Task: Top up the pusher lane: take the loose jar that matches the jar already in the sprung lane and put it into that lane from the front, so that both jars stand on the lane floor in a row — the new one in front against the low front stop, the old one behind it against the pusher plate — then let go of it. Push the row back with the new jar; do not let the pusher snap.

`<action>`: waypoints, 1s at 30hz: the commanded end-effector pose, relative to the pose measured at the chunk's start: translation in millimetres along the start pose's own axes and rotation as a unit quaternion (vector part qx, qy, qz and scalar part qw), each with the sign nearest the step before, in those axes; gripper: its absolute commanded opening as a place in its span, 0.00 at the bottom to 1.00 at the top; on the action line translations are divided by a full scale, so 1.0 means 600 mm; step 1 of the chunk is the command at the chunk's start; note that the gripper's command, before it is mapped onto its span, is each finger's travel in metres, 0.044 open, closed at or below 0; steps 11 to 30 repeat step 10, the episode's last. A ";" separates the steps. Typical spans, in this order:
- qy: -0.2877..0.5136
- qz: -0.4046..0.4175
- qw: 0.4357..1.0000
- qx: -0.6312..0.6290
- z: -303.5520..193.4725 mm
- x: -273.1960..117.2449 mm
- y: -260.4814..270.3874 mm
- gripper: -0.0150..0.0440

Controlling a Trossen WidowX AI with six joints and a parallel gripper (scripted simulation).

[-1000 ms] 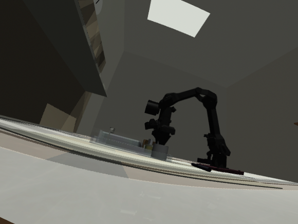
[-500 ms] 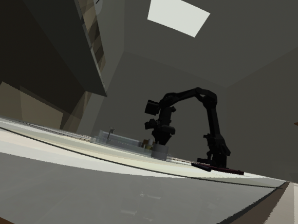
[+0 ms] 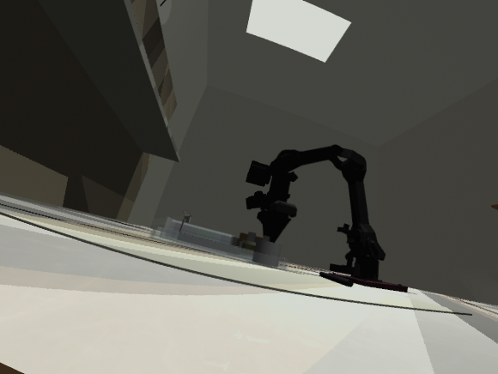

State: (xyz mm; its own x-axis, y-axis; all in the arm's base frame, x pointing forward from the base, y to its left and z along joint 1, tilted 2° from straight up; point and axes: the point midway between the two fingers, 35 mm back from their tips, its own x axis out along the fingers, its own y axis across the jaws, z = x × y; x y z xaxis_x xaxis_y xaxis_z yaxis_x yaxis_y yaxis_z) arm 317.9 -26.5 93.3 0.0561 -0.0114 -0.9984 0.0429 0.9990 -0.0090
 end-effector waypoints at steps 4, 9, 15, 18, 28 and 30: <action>0.004 -0.001 1.000 0.002 -0.038 -0.001 -0.001 0.77; 0.005 -0.001 1.000 0.002 -0.068 -0.002 -0.001 0.77; 0.005 -0.001 1.000 0.002 -0.074 -0.002 0.000 0.77; 0.005 -0.001 1.000 0.002 -0.074 -0.002 0.000 0.77; 0.005 -0.001 1.000 0.002 -0.074 -0.002 0.000 0.77; 0.005 -0.001 1.000 0.002 -0.074 -0.002 0.000 0.77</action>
